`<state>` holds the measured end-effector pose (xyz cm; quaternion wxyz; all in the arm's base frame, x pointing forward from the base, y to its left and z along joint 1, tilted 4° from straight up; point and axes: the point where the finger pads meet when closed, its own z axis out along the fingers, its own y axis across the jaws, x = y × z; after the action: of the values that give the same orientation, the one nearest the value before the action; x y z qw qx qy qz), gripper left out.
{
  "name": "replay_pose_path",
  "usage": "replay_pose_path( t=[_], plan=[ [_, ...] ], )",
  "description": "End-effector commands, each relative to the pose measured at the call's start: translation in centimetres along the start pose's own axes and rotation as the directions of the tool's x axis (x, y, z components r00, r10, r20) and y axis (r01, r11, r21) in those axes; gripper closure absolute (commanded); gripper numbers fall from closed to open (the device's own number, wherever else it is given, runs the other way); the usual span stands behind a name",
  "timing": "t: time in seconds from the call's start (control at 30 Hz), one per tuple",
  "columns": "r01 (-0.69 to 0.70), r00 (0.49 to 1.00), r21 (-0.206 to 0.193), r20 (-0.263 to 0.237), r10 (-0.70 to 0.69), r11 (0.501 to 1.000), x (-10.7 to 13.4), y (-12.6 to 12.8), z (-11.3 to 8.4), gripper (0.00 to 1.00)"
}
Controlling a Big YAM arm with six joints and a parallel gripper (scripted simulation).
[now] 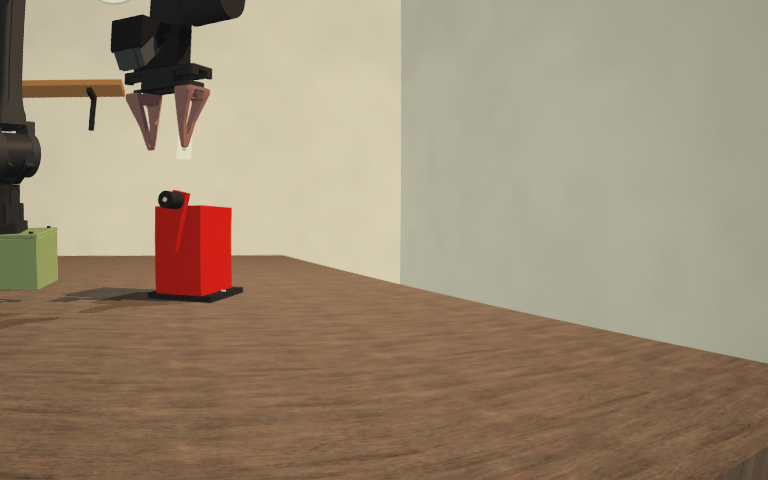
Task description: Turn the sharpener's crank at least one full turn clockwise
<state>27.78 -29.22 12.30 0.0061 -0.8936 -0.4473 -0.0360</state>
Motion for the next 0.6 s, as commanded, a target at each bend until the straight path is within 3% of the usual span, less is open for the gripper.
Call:
replay_pose_path(
  t=[0.0, 0.13, 0.17, 0.23, 0.37, 0.4, 0.57],
  plan=[
    [0.007, 1.0, -0.041, 0.008, -0.007, 0.999, 0.5, 1.9, -2.7, 0.49],
    [0.008, 1.0, -0.043, 0.009, -0.008, 0.999, 0.6, 1.8, -3.3, 0.49],
    [0.001, 1.0, 0.006, 0.0, -0.001, 1.0, 0.6, -0.3, -1.8, 0.49],
    [0.006, 1.0, -0.056, 0.011, -0.006, 0.998, 0.6, 1.8, -4.6, 0.49],
    [0.009, 1.0, -0.056, 0.011, -0.009, 0.998, 0.9, 1.7, -5.6, 0.49],
    [0.003, 1.0, -0.023, 0.005, -0.003, 1.0, 0.4, 1.0, -3.8, 0.49],
    [0.003, 1.0, -0.023, 0.005, -0.003, 1.0, 0.4, 1.0, -3.8, 0.49]
  ],
)
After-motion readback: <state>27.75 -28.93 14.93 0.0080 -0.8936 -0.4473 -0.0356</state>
